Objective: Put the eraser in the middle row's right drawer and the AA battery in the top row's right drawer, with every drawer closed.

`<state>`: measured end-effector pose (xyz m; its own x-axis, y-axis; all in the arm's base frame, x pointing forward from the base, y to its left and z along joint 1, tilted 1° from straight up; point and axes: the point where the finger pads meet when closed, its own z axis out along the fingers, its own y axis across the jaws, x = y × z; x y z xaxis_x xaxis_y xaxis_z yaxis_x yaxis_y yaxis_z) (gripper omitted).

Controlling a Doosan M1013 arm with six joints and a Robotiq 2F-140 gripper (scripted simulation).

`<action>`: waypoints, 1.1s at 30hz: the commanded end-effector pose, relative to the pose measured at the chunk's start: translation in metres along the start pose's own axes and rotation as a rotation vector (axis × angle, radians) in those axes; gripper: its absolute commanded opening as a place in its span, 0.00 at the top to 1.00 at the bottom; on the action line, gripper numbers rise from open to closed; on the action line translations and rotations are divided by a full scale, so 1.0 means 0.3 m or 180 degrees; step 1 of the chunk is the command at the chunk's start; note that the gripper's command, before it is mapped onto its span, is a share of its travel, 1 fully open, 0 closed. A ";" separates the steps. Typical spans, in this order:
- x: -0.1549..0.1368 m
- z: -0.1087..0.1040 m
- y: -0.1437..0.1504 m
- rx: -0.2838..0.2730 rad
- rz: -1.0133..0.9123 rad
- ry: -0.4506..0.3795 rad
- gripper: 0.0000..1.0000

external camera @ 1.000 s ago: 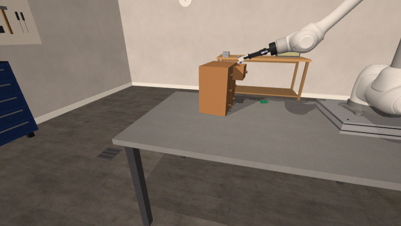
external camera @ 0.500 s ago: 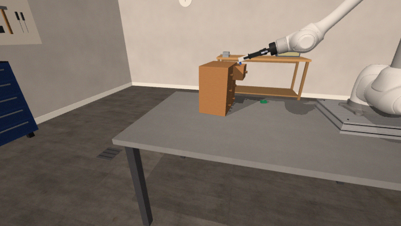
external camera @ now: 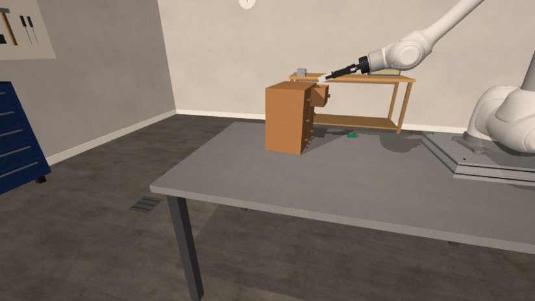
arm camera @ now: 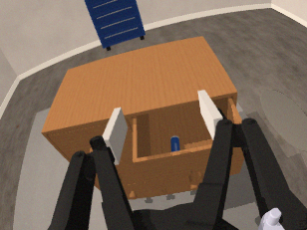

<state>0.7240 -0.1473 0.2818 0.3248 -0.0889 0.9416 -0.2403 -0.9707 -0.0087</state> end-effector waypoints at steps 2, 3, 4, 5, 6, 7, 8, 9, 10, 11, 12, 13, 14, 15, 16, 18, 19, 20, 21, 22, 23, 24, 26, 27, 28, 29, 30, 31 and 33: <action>0.000 0.000 0.000 0.0000 0.0001 0.0000 0.00; 0.000 0.000 0.000 0.0000 0.0001 0.0000 0.00; 0.000 0.000 0.000 0.0000 0.0001 0.0000 0.00; 0.000 0.000 0.000 0.0000 0.0001 0.0000 0.00; 0.000 0.000 0.000 0.0000 0.0001 0.0000 0.00; 0.000 0.000 0.000 0.0000 0.0001 0.0000 0.00; 0.000 -0.001 0.000 0.0000 0.0001 0.0000 0.00; -0.001 -0.003 0.000 0.0000 0.0001 0.0000 0.00; -0.001 -0.005 0.000 0.0000 0.0001 0.0000 0.00; -0.002 -0.008 0.000 0.0000 0.0001 0.0000 0.00; -0.004 -0.012 0.000 0.0000 0.0001 0.0000 0.00; -0.005 -0.018 0.000 0.0000 0.0001 0.0000 0.00; -0.007 -0.025 0.000 0.0000 0.0001 0.0000 0.00; -0.010 -0.033 0.000 0.0000 0.0001 0.0000 0.00; -0.012 -0.042 0.000 0.0000 0.0001 0.0000 0.00; -0.019 -0.064 0.000 0.0000 0.0001 0.0000 0.00; -0.019 -0.064 0.000 0.0000 0.0001 0.0000 0.00; -0.019 -0.064 0.000 0.0000 0.0001 0.0000 0.00; -0.023 -0.077 0.000 0.0000 0.0001 0.0000 0.00; -0.027 -0.091 0.000 0.0000 0.0001 0.0000 0.00; -0.032 -0.106 0.000 0.0000 0.0001 0.0000 0.00; -0.037 -0.123 0.000 0.0000 0.0001 0.0000 0.00; -0.047 -0.158 0.000 0.0000 0.0001 0.0000 0.00; -0.053 -0.176 0.000 0.0000 0.0001 0.0000 0.00; -0.058 -0.195 0.000 0.0000 0.0001 0.0000 0.00; -0.064 -0.215 0.000 0.0000 0.0001 0.0000 0.00; -0.070 -0.235 0.000 0.0000 0.0001 0.0000 0.00; -0.076 -0.255 0.000 0.0000 0.0001 0.0000 0.00; -0.088 -0.295 0.000 0.0000 0.0001 0.0000 0.00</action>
<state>0.6590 -0.1311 0.2846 0.3247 -0.0888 0.9416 -0.2404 -0.9706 -0.0087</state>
